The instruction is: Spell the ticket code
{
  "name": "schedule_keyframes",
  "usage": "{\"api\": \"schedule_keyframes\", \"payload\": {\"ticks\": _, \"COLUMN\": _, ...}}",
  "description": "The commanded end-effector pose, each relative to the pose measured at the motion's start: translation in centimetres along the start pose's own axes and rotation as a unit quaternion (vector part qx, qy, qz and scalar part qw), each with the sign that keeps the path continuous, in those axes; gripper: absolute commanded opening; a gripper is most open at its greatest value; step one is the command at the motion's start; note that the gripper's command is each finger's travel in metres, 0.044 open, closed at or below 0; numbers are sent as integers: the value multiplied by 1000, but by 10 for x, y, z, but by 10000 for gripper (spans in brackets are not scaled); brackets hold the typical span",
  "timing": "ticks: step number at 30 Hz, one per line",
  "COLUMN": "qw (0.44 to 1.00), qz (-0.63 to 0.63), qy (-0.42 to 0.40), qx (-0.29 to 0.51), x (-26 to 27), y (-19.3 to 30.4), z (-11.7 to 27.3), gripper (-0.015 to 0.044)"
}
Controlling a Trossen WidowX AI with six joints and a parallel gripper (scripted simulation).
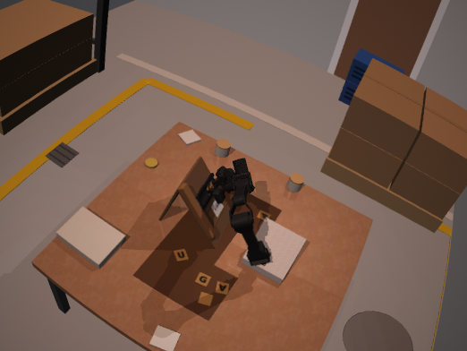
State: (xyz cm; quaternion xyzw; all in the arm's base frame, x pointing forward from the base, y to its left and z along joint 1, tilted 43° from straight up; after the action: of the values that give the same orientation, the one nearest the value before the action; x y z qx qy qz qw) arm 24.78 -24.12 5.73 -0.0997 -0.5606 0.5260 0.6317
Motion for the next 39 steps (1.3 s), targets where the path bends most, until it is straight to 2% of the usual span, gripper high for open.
{"api": "schedule_keyframes", "payload": {"ticks": 1, "qw": 1000, "qz": 0, "qy": 2, "qx": 0, "x": 3, "y": 0, "z": 0, "gripper": 0}}
{"api": "schedule_keyframes", "payload": {"ticks": 39, "qw": 1000, "qz": -1, "qy": 1, "qx": 0, "x": 25, "y": -2, "z": 0, "gripper": 0}}
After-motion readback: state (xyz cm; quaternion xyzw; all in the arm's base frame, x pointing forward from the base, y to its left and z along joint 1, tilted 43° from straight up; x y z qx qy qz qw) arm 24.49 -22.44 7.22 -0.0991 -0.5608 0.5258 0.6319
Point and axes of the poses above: the point midway between the two fingers, 35 mm back from their tips, its own z axis back along the fingers, its own x axis across the jaws, y = z × x, the point moved 10 cm from there along z, back along the fingers, and after that the axes turned 5 degrees about z, right-handed, at the moved point
